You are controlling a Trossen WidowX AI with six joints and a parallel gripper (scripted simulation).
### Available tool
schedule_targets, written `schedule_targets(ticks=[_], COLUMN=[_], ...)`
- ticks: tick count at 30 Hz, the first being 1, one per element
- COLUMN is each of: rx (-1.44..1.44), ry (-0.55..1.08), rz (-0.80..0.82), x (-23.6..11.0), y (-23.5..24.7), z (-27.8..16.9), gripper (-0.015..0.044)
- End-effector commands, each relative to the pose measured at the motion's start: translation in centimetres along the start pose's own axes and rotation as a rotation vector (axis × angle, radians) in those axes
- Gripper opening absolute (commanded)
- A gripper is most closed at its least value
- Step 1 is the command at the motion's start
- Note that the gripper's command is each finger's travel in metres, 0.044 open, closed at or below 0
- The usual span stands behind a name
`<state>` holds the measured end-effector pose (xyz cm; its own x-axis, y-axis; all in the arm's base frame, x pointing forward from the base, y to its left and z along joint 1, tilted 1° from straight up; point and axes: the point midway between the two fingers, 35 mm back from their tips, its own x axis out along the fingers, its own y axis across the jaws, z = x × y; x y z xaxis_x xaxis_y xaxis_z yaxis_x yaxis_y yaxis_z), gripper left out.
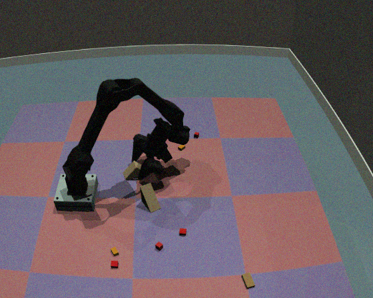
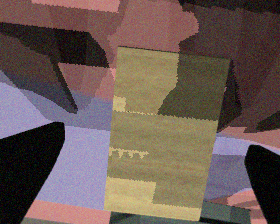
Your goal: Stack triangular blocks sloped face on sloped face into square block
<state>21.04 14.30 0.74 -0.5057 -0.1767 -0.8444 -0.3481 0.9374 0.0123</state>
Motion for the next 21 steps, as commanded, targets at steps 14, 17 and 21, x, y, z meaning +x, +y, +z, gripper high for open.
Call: schedule_targets(ticks=[14, 17, 21], rx=[0.002, 0.002, 0.002], ry=[0.003, 0.003, 0.003], rz=[0.0, 0.0, 0.0], x=[0.23, 0.23, 0.23], y=[-0.08, -0.08, -0.08], z=[-0.04, -0.04, -0.04], gripper=[0.0282, 0.0204, 0.0138])
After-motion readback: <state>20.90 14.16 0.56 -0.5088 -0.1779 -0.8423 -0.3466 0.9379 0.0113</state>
